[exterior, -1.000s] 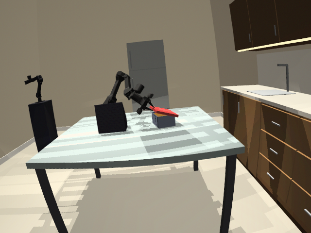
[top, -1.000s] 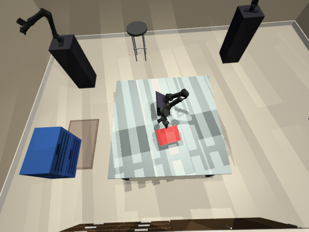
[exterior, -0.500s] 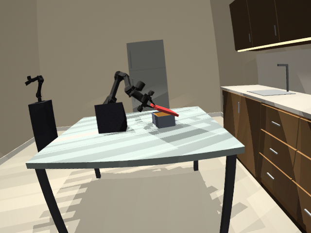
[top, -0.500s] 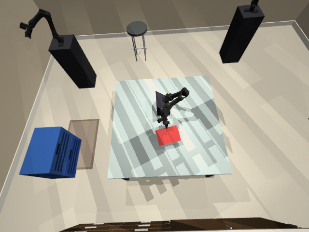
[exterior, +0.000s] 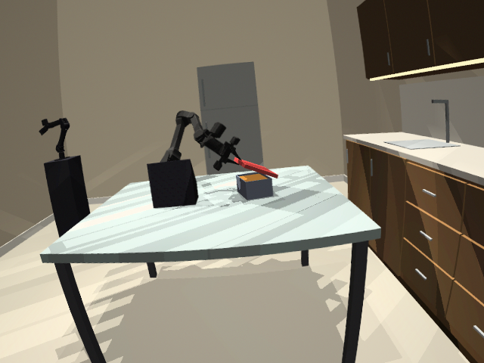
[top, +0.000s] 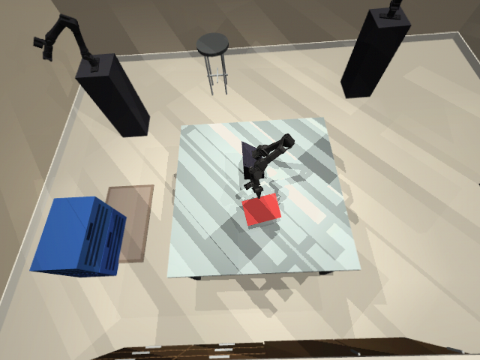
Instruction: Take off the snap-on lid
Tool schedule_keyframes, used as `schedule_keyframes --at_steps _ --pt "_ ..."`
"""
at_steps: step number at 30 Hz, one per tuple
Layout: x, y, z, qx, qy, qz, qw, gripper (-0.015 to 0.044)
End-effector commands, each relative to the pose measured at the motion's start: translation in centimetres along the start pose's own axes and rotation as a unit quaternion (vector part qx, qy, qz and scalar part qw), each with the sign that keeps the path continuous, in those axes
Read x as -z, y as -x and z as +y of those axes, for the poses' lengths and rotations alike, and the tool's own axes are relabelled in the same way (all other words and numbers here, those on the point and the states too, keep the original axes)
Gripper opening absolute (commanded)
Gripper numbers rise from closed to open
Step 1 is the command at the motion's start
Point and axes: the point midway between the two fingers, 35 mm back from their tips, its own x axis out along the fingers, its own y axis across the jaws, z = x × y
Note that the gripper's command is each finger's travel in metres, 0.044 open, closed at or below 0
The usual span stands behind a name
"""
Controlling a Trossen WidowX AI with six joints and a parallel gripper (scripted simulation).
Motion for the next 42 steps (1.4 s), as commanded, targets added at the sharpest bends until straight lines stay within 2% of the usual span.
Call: schedule_keyframes --at_steps 1,42 --pt "0.2 0.5 1.1 -0.007 0.011 0.001 1.000 0.0000" --pt "0.2 3.9 5.2 -0.006 0.011 0.000 1.000 0.0000"
